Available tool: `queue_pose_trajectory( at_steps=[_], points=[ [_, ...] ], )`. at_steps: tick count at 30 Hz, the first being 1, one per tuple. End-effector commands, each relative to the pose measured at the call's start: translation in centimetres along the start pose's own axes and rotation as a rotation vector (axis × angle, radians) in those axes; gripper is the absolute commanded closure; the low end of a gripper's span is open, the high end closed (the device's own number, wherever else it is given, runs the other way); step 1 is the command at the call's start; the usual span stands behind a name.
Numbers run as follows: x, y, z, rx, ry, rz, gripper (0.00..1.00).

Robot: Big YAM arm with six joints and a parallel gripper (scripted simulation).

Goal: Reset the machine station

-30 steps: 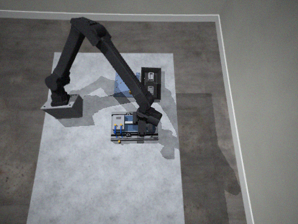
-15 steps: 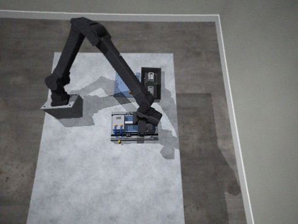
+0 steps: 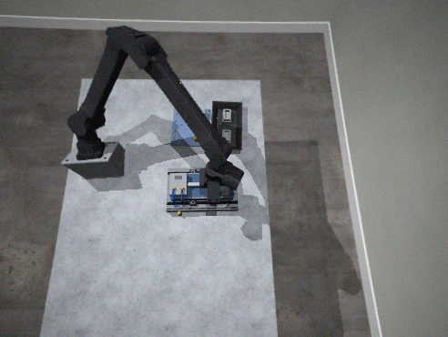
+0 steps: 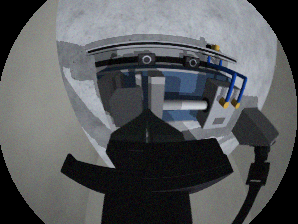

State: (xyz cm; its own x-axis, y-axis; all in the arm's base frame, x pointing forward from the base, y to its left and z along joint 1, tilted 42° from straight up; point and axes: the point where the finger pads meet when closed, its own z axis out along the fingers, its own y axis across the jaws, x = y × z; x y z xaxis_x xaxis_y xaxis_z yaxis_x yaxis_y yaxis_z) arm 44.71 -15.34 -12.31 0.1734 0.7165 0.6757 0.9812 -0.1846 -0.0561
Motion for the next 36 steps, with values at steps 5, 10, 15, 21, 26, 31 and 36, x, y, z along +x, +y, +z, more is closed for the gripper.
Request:
queue_pose_trajectory(
  at_steps=[5,10,15,21,26,31,36],
  points=[
    [0.1,2.5,0.3,-0.022,-0.014,-0.047,1.00],
    [0.1,1.0,0.6,-0.012,-0.010,-0.045,1.00],
    [0.2,0.4,0.2,-0.018,-0.012,-0.045,1.00],
    [-0.2,-0.3,-0.7,-0.032,-0.014,-0.036,1.00],
    [-0.3,-0.4,-1.0,-0.039,-0.015,-0.030,1.00],
    [-0.4,-0.3,-1.3,-0.041,-0.015,-0.028,1.00],
    [-0.3,0.0,-2.1,-0.044,-0.017,-0.030,1.00]
  ],
)
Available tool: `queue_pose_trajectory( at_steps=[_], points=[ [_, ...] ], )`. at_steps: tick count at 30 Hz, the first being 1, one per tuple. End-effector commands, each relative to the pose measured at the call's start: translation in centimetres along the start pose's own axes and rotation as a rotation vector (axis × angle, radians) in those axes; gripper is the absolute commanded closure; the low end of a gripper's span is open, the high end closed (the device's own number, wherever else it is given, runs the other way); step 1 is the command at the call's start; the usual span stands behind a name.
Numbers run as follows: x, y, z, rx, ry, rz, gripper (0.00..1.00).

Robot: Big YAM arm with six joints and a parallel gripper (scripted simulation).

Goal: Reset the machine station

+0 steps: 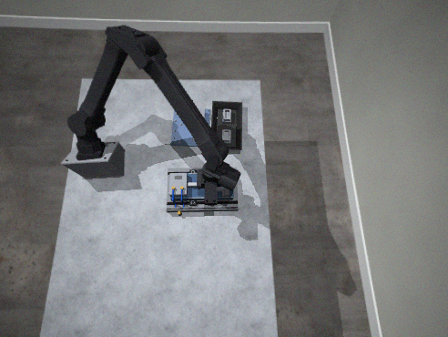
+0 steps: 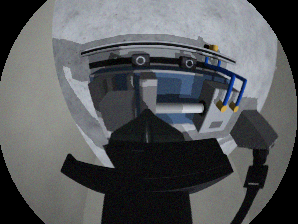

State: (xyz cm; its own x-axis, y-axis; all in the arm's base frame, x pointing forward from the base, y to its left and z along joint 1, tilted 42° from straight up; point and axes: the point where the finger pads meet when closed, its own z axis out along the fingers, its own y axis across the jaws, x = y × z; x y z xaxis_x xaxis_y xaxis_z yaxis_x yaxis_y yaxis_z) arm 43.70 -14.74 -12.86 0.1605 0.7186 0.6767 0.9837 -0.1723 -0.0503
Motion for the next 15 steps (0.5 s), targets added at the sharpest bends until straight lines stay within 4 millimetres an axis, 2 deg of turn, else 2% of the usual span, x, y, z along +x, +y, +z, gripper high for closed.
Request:
queue_pose_trajectory(
  at_steps=[1,15],
  points=[
    [-0.2,1.2,-3.1,-0.050,-0.019,-0.018,1.00],
    [-0.2,1.8,-6.9,-0.060,-0.026,-0.026,1.00]
  ],
)
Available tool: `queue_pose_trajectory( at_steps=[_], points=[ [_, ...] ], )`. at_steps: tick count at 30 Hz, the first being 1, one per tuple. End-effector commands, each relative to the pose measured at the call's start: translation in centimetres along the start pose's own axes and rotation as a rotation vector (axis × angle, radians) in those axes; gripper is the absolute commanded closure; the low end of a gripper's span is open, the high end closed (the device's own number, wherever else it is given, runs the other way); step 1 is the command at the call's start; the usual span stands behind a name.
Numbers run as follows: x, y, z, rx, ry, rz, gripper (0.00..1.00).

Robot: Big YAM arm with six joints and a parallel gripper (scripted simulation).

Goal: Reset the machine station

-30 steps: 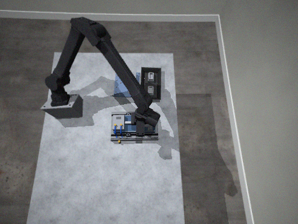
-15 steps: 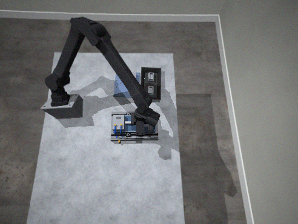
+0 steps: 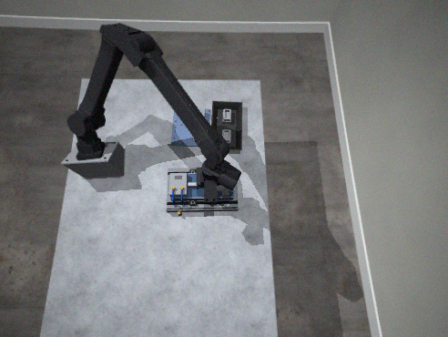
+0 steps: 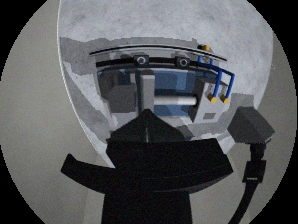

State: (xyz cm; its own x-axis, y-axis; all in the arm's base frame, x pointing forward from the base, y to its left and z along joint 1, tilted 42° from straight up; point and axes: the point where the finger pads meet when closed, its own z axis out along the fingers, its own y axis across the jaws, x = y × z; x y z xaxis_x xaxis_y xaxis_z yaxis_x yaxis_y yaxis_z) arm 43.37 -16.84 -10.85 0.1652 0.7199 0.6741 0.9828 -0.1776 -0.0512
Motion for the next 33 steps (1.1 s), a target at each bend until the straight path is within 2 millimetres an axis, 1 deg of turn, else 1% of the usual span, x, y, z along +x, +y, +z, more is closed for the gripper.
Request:
queue_pose_trajectory(
  at_steps=[1,8,13,19,25,33],
  points=[
    [0.0,1.8,-4.3,-0.057,-0.023,-0.031,1.00],
    [0.0,1.8,-6.6,-0.059,-0.025,-0.032,1.00],
    [0.0,1.8,-7.7,-0.059,-0.026,-0.033,1.00],
    [0.1,1.5,-7.9,-0.056,-0.023,-0.029,1.00],
    [0.1,1.7,-8.2,-0.058,-0.025,-0.031,1.00],
    [0.1,1.4,-8.0,-0.054,-0.021,-0.024,1.00]
  ],
)
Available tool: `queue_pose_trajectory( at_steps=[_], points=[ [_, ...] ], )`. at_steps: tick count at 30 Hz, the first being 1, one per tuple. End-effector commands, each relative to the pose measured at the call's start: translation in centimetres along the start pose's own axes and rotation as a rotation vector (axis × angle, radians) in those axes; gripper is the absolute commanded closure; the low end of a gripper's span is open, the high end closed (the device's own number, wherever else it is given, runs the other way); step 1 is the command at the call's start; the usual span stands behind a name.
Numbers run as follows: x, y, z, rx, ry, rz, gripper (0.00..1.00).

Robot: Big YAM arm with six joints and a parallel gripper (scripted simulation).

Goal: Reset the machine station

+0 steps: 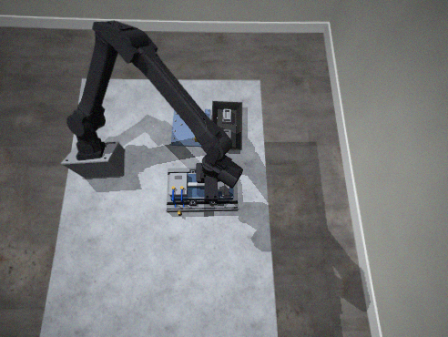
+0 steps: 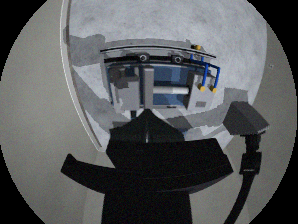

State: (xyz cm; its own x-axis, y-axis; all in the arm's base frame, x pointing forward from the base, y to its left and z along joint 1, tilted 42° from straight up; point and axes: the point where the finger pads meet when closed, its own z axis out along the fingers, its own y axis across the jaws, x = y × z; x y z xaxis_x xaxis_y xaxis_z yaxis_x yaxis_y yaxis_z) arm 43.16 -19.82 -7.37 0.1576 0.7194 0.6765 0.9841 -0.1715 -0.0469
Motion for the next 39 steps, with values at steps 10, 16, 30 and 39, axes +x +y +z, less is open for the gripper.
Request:
queue_pose_trajectory(
  at_steps=[10,16,30,39],
  points=[
    [-0.3,1.6,-3.5,-0.055,-0.028,-0.118,1.00],
    [-1.3,1.9,-3.0,-0.045,-0.026,-0.320,1.00],
    [-4.4,3.9,-2.3,-0.024,-0.047,-1.099,1.00],
    [-4.9,4.2,-2.2,-0.021,-0.041,-1.505,1.00]
  ],
)
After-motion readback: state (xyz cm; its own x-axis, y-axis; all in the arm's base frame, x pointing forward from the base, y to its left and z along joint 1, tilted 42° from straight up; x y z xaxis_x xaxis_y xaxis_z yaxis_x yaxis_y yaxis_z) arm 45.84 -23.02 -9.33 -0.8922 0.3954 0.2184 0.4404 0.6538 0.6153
